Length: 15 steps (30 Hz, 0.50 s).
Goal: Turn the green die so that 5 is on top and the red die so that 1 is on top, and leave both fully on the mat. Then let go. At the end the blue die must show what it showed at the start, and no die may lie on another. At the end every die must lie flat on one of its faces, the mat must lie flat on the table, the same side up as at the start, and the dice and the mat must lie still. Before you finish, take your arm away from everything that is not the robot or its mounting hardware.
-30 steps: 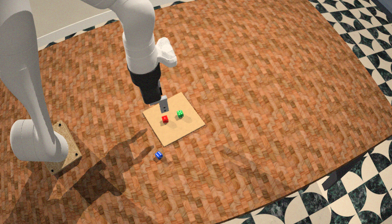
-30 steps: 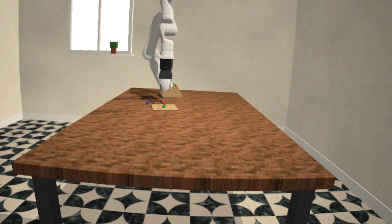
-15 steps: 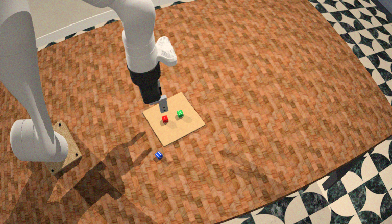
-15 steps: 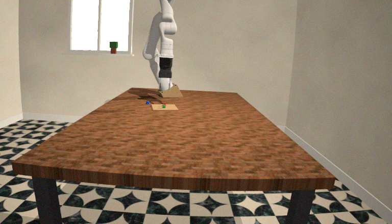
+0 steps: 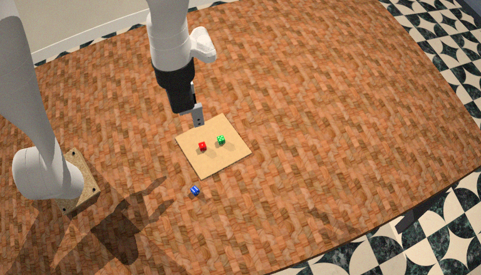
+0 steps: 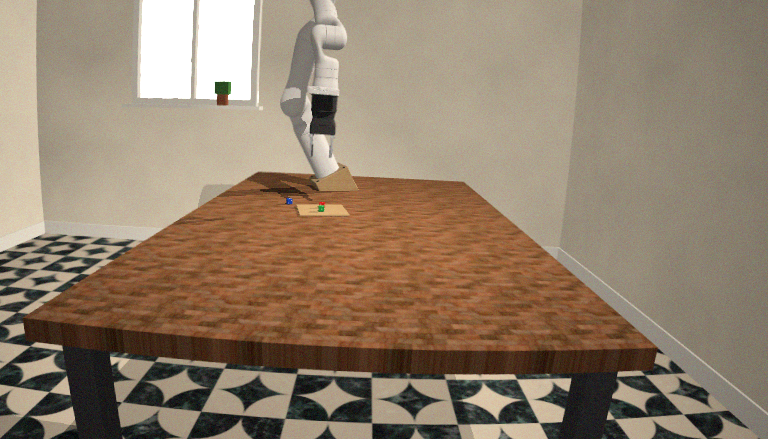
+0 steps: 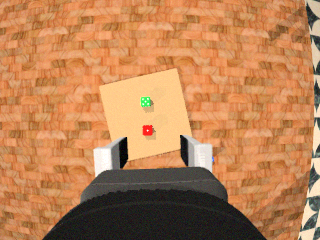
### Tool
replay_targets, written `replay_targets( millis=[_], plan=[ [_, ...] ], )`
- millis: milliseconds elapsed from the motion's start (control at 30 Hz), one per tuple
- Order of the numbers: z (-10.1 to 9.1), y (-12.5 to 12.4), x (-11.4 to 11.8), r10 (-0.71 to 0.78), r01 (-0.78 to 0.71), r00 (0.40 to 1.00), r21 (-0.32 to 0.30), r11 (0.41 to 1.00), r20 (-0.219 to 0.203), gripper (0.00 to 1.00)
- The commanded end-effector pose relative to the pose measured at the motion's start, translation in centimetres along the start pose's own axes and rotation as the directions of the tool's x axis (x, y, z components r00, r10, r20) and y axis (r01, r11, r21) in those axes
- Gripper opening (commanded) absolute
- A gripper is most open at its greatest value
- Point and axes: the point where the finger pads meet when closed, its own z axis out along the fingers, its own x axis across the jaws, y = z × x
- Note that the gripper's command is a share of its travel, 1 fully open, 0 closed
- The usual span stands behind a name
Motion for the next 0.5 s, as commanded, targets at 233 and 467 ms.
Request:
replay_targets(
  millis=[233, 467],
  plan=[
    [-2.73, -0.21, -0.96, -0.02, 0.02, 1.0, 0.02, 1.0, 0.018, 1.0],
    [-2.8, -0.21, -0.96, -0.02, 0.02, 1.0, 0.02, 1.0, 0.018, 1.0]
  ],
)
